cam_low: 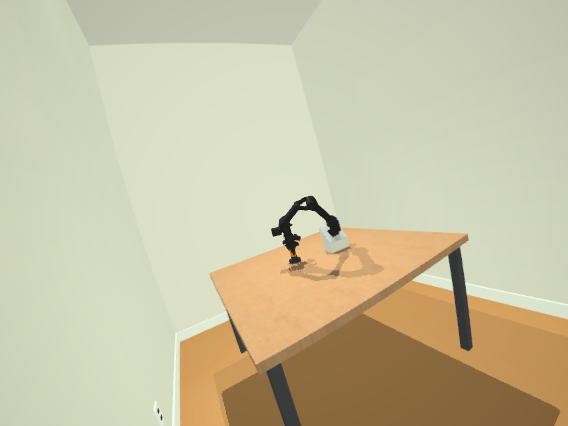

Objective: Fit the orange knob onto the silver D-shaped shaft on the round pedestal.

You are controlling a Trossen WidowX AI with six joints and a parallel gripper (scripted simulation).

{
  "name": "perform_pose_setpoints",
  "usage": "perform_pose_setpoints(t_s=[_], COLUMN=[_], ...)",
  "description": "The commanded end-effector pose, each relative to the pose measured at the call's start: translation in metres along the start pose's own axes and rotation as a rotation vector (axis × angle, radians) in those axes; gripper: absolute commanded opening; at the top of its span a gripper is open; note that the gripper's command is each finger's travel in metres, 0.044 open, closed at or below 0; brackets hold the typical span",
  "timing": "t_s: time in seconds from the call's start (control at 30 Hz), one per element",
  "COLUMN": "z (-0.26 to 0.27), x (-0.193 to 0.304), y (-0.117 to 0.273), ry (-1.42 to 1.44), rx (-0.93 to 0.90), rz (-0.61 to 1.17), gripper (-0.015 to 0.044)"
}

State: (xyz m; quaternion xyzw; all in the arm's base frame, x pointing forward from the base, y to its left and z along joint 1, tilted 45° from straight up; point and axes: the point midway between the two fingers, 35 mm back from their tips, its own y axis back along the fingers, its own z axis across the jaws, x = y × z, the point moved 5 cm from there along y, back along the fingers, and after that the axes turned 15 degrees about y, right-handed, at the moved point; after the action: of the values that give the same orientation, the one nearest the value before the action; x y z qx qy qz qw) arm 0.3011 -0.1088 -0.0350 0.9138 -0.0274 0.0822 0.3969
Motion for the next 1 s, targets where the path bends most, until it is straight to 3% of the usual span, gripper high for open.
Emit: perform_pose_setpoints(t_s=[0.0,0.53,0.8,0.97], z=[0.0,0.0,0.0,0.002], x=[0.0,0.0,0.001,0.001], y=[0.0,0.0,0.003,0.083], ry=[0.0,0.0,0.0,-0.001], rx=[0.0,0.0,-0.001,-0.006], rz=[0.0,0.0,0.0,-0.001], gripper=[0.0026,0.044,0.044,0.044])
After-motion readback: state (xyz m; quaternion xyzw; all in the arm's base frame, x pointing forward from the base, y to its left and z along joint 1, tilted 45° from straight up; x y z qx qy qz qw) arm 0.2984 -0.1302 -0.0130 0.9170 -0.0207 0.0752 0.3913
